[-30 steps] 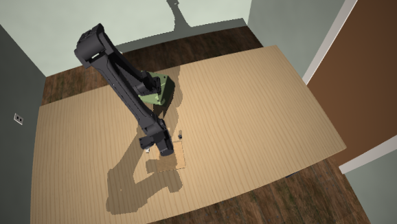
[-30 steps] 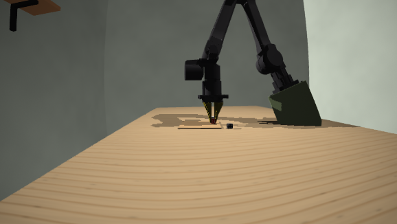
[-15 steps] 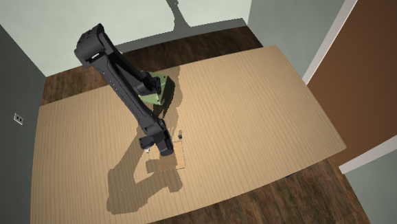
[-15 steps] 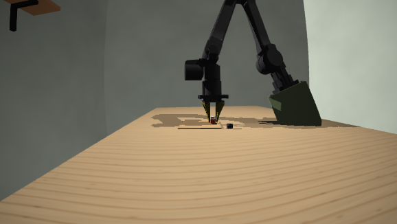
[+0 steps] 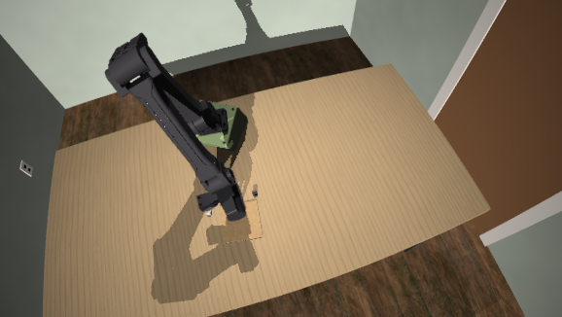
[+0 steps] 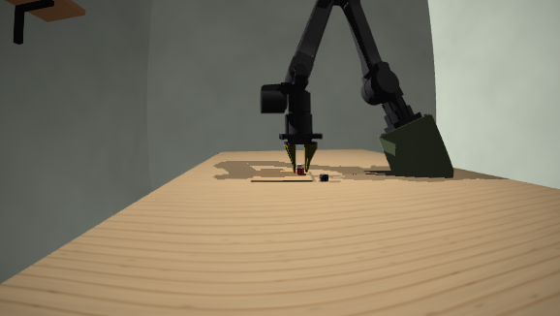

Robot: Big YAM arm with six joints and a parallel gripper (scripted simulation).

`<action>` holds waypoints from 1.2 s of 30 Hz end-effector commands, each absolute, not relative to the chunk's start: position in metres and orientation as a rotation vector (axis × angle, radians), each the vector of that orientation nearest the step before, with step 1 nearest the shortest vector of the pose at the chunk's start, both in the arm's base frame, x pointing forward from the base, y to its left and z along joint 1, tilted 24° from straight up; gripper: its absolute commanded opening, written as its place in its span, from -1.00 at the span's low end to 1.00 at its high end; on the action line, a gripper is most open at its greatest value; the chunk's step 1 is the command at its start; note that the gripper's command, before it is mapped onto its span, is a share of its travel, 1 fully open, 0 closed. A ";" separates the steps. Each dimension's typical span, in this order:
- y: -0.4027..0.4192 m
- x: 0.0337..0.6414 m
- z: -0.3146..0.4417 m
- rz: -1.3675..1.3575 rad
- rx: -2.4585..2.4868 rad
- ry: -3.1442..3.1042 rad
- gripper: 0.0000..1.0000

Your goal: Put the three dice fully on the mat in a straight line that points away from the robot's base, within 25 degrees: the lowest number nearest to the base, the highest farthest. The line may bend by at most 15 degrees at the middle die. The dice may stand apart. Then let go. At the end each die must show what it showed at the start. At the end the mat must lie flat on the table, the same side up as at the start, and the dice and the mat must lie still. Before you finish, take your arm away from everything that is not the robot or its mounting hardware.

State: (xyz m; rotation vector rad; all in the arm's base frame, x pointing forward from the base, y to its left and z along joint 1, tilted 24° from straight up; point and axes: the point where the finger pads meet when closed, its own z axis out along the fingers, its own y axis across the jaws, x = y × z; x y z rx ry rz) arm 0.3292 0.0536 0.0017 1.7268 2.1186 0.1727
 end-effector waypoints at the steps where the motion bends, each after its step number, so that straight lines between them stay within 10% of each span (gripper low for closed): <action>1: 0.053 0.341 0.018 0.210 1.726 2.086 -0.40; 28: 0.075 0.307 0.104 0.236 1.716 2.089 -0.40; 29: 0.074 0.305 0.102 0.229 1.717 2.093 1.00; 36: 0.074 0.305 0.100 0.223 1.718 2.095 1.00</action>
